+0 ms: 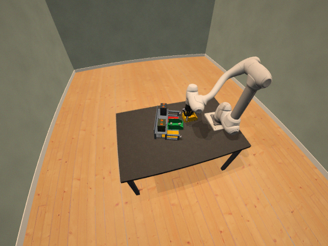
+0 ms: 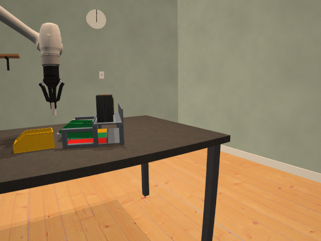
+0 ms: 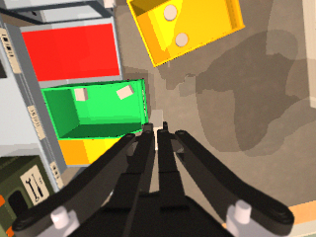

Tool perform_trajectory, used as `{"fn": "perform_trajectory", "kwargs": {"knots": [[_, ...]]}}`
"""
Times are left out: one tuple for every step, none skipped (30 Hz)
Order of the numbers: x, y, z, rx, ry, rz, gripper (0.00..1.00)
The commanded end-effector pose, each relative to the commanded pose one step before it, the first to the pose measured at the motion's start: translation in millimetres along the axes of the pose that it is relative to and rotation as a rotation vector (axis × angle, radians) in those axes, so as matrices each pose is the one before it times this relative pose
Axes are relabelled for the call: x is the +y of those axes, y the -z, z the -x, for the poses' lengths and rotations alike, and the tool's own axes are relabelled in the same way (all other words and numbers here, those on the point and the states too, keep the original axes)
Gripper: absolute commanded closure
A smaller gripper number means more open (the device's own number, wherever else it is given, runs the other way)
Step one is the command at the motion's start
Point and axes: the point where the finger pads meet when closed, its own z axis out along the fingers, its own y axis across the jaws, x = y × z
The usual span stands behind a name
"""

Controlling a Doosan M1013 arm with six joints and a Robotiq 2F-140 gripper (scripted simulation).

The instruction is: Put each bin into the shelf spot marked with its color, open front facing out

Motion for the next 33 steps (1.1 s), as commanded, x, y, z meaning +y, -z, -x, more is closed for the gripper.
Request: {"fn": "perform_trajectory", "kwargs": {"knots": [[0.02,-3.74,-0.02,-0.00054,0.00021,0.00028,0.9],[0.0,-1.64,-0.02,0.0,0.0,0.0,0.9],[0.0,-1.84,-0.02,0.0,0.0,0.0,0.9],[0.0,0.0,0.0,0.0,0.0,0.0,0.9],[0.0,0.0,0.0,0.0,0.0,0.0,0.9],[0.0,-2.02,-0.02,0.0,0.0,0.0,0.9],[0.01,-2.21,-0.02,0.0,0.0,0.0,0.9],[0.0,-2.39,-0.02,0.0,0.0,0.0,0.9],[0.01,-2.56,-0.02,0.0,0.0,0.0,0.9],[0.0,-2.72,-0.02,0.0,0.0,0.0,0.9],[0.01,-2.87,-0.03,0.0,0.0,0.0,0.9],[0.0,-3.01,-0.03,0.0,0.0,0.0,0.9],[0.0,-3.14,-0.03,0.0,0.0,0.0,0.9],[0.01,-3.26,-0.03,0.0,0.0,0.0,0.9],[0.0,-3.35,-0.03,0.0,0.0,0.0,0.9],[0.0,-3.4,-0.03,0.0,0.0,0.0,0.9],[0.01,-3.44,-0.03,0.0,0.0,0.0,0.9],[0.0,-3.45,-0.03,0.0,0.0,0.0,0.9],[0.0,-3.46,-0.03,0.0,0.0,0.0,0.9],[0.01,-3.45,-0.03,0.0,0.0,0.0,0.9],[0.0,0.0,0.0,0.0,0.0,0.0,0.9],[0.0,0.0,0.0,0.0,0.0,0.0,0.9],[0.01,-3.42,-0.03,0.0,0.0,0.0,0.9],[0.0,-3.38,-0.03,0.0,0.0,0.0,0.9],[0.01,-3.33,-0.03,0.0,0.0,0.0,0.9],[0.01,-3.27,-0.03,0.0,0.0,0.0,0.9],[0.0,-3.18,-0.03,0.0,0.0,0.0,0.9],[0.01,-3.1,-0.03,0.0,0.0,0.0,0.9],[0.0,-2.99,-0.03,0.0,0.0,0.0,0.9],[0.0,-2.88,-0.03,0.0,0.0,0.0,0.9],[0.01,-2.77,-0.03,0.0,0.0,0.0,0.9],[0.0,-2.63,-0.02,0.0,0.0,0.0,0.9],[0.01,-2.51,-0.02,0.0,0.0,0.0,0.9]]}}
